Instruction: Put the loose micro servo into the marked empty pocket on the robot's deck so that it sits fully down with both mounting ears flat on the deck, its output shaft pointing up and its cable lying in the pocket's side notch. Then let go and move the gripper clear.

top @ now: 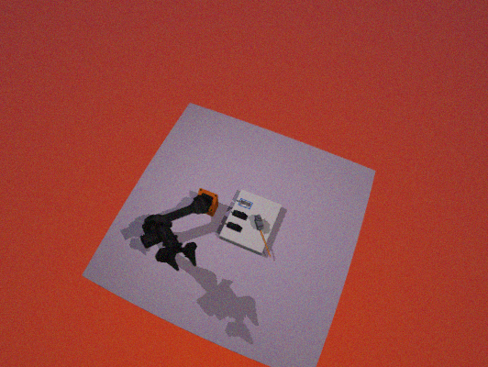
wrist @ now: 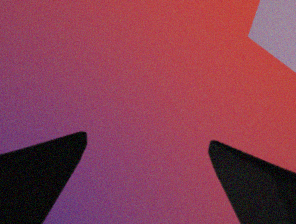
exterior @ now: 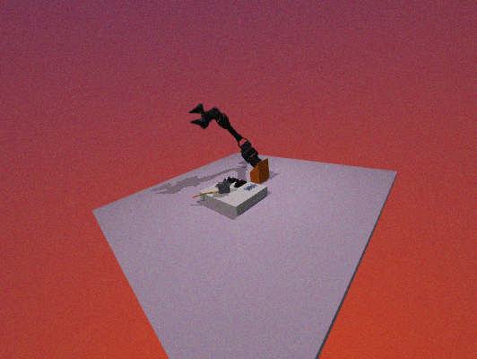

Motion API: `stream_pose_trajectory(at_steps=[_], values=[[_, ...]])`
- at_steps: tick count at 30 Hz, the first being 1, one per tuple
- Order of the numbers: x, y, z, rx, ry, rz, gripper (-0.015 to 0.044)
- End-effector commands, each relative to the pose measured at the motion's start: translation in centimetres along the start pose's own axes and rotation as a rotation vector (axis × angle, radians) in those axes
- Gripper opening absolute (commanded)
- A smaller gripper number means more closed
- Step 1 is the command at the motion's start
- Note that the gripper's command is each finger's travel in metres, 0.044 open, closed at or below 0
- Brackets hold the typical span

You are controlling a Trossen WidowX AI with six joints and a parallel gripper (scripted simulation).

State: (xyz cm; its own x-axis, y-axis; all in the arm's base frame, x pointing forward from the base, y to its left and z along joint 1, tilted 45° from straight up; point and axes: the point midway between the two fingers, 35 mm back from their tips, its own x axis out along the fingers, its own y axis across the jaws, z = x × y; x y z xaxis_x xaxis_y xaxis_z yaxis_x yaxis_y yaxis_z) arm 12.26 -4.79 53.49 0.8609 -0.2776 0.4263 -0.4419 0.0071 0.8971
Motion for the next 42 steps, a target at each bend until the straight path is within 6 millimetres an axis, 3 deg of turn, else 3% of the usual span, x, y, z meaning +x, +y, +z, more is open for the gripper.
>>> stream_pose_trajectory(at_steps=[1,22,42], values=[[0.3,-0.5,-0.9,-0.059,0.016,-0.012,0.0440],[2.1,-3.5,-4.7,-0.318,0.069,-0.085,0.0440],[4.5,-9.0,-9.4,-0.756,0.187,-0.185,0.0440]])
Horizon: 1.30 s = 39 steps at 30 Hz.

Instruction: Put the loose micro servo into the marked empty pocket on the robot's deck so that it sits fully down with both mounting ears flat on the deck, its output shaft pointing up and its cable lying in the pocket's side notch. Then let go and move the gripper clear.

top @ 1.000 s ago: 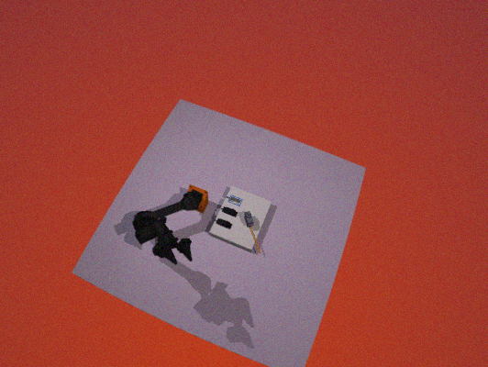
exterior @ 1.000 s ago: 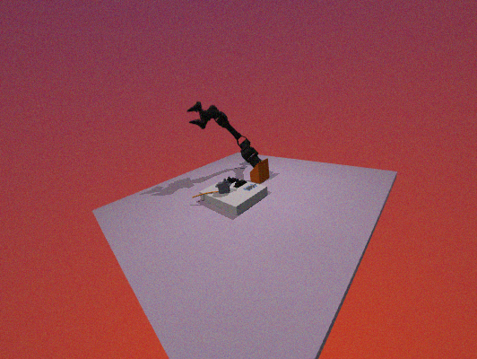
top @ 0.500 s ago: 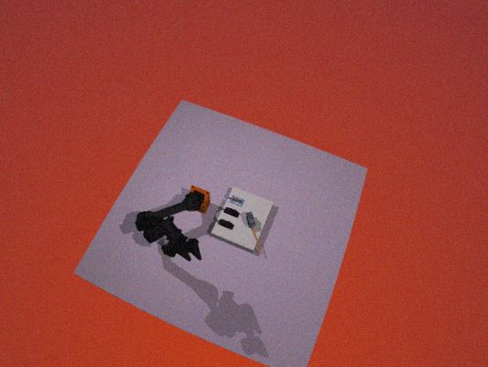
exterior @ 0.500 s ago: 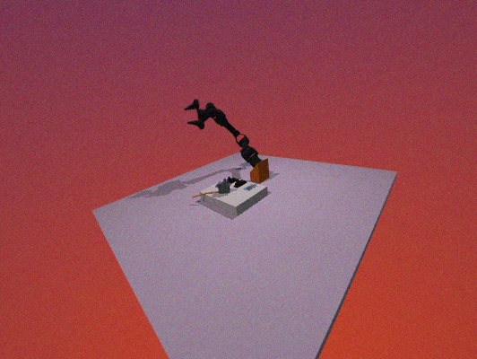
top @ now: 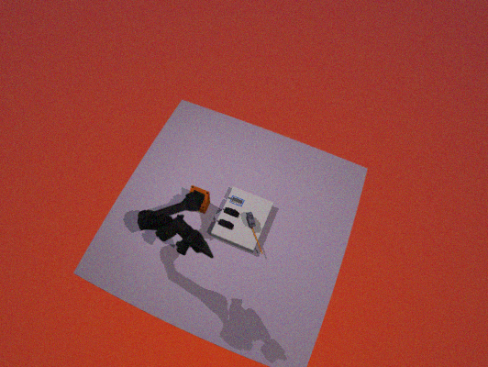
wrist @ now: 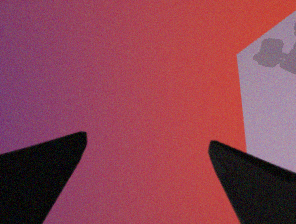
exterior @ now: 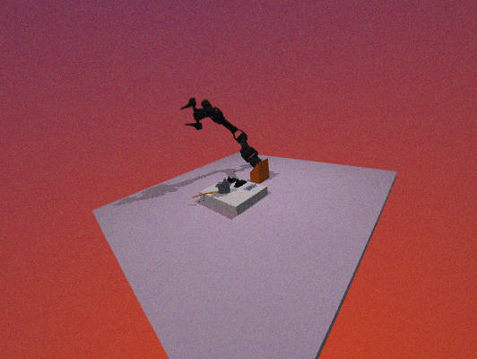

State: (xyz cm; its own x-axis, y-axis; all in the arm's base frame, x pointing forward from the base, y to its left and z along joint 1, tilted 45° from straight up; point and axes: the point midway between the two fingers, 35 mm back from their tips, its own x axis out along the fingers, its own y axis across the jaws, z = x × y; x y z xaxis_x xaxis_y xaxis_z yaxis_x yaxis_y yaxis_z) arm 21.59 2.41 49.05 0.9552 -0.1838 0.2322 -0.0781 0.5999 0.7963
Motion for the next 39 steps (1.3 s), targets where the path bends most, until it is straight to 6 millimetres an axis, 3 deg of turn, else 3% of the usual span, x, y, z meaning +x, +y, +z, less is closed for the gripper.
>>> stream_pose_trajectory(at_steps=[1,7,20,39], values=[[0.7,-0.2,-1.1,-0.062,0.022,-0.004,0.0440],[1.0,-0.4,-1.8,-0.106,0.037,-0.014,0.0440],[3.0,-1.8,-6.3,-0.374,0.155,-0.070,0.0440],[5.3,-6.3,-14.1,-0.936,0.419,-0.166,0.0440]])
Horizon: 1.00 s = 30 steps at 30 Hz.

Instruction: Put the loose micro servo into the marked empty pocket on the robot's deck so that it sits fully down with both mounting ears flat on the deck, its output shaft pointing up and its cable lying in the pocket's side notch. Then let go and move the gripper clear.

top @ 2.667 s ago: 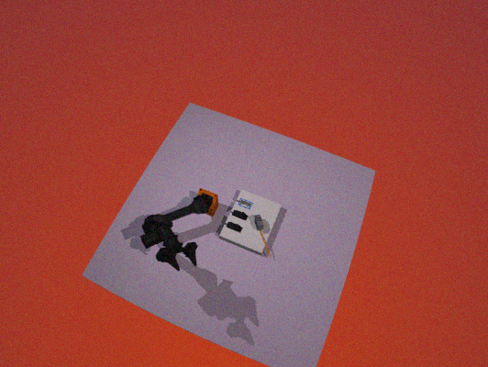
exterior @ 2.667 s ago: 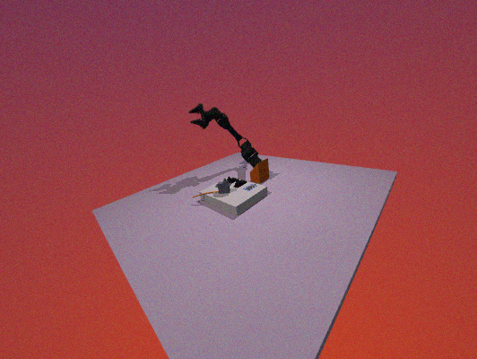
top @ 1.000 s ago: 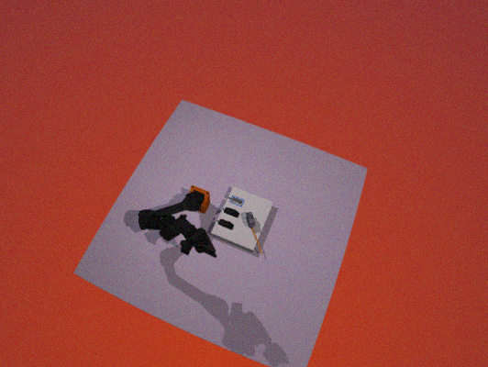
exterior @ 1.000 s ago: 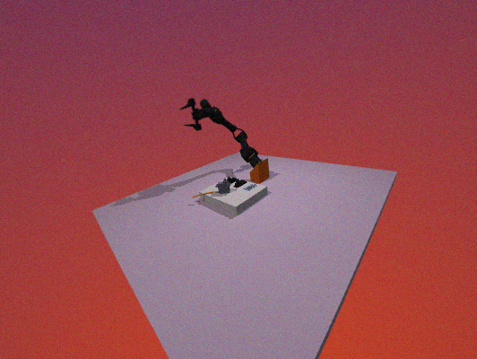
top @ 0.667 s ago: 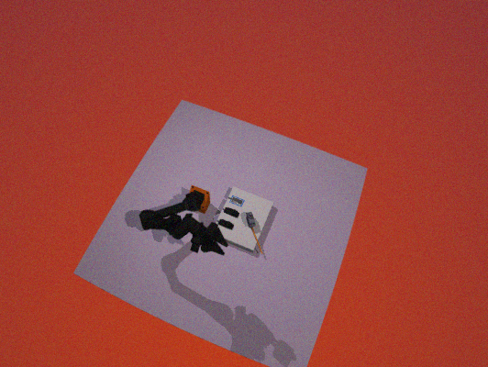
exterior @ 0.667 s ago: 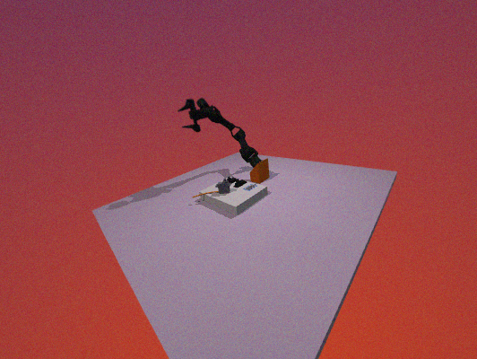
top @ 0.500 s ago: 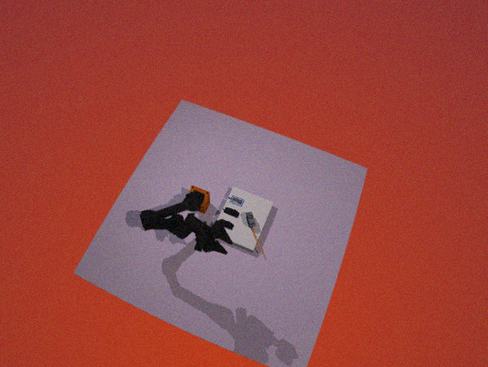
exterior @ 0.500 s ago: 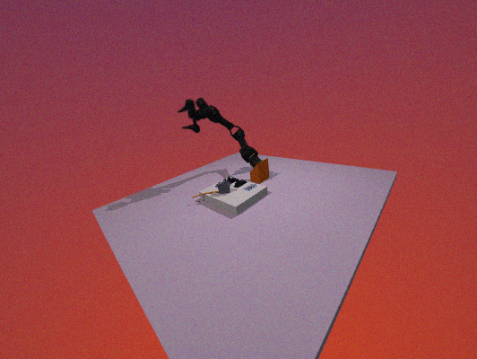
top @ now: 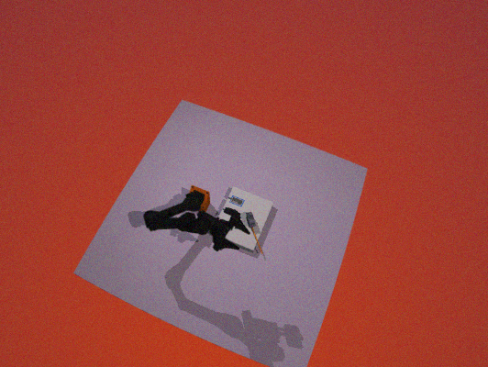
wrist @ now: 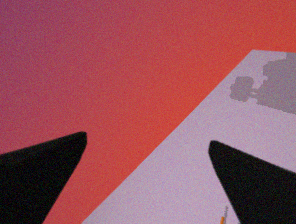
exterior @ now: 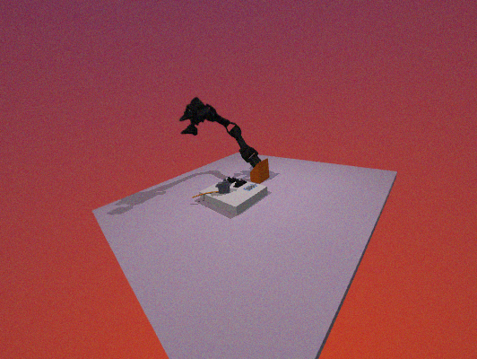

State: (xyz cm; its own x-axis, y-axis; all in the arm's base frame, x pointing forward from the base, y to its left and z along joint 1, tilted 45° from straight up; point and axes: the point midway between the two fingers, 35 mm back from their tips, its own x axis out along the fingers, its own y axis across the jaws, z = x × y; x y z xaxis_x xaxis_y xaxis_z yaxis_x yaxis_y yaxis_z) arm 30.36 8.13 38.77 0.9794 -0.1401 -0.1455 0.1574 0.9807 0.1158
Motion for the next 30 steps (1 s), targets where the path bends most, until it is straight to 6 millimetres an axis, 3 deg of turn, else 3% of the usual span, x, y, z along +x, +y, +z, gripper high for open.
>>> stream_pose_trajectory(at_steps=[1,30], values=[[1.1,0.6,-1.8,-0.141,0.064,-0.008,0.0440],[5.9,1.5,-12.8,-1.028,0.494,0.037,0.0440]])
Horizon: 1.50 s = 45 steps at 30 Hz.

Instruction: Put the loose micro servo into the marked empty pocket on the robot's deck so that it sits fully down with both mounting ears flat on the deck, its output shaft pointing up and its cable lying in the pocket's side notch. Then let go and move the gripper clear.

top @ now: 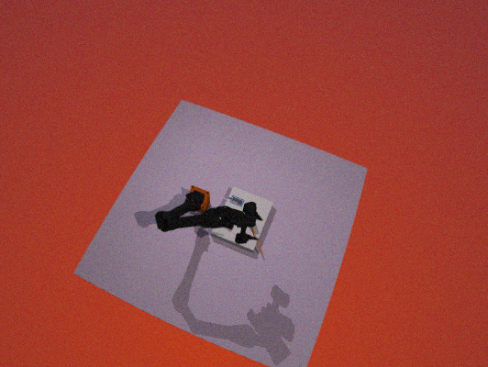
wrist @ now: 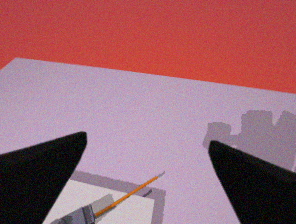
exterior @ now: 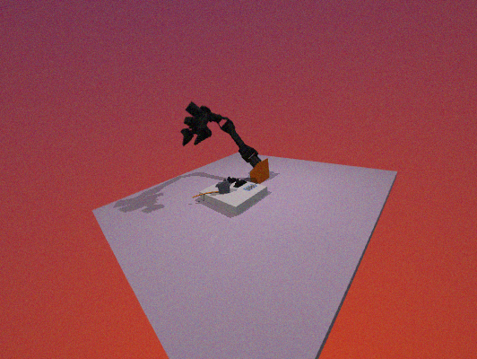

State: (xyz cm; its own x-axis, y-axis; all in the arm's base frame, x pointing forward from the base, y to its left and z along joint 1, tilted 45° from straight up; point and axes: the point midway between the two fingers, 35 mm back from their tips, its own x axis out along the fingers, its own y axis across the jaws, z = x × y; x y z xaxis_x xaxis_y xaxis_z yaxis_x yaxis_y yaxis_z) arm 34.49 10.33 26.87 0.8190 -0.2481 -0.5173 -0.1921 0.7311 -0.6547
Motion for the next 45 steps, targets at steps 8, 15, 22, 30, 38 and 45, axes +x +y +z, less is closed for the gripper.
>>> stream_pose_trajectory(at_steps=[8,15,22,30,38,45], values=[[2.7,2.8,-2.0,-0.358,0.150,0.073,0.0440],[4.1,4.3,-3.4,-0.571,0.235,0.132,0.0440],[5.3,5.7,-5.0,-0.785,0.315,0.205,0.0440],[6.5,7.1,-6.9,-1.027,0.399,0.306,0.0440],[7.4,8.4,-8.8,-1.264,0.474,0.427,0.0440],[7.9,9.3,-10.6,-1.465,0.530,0.550,0.0440]])
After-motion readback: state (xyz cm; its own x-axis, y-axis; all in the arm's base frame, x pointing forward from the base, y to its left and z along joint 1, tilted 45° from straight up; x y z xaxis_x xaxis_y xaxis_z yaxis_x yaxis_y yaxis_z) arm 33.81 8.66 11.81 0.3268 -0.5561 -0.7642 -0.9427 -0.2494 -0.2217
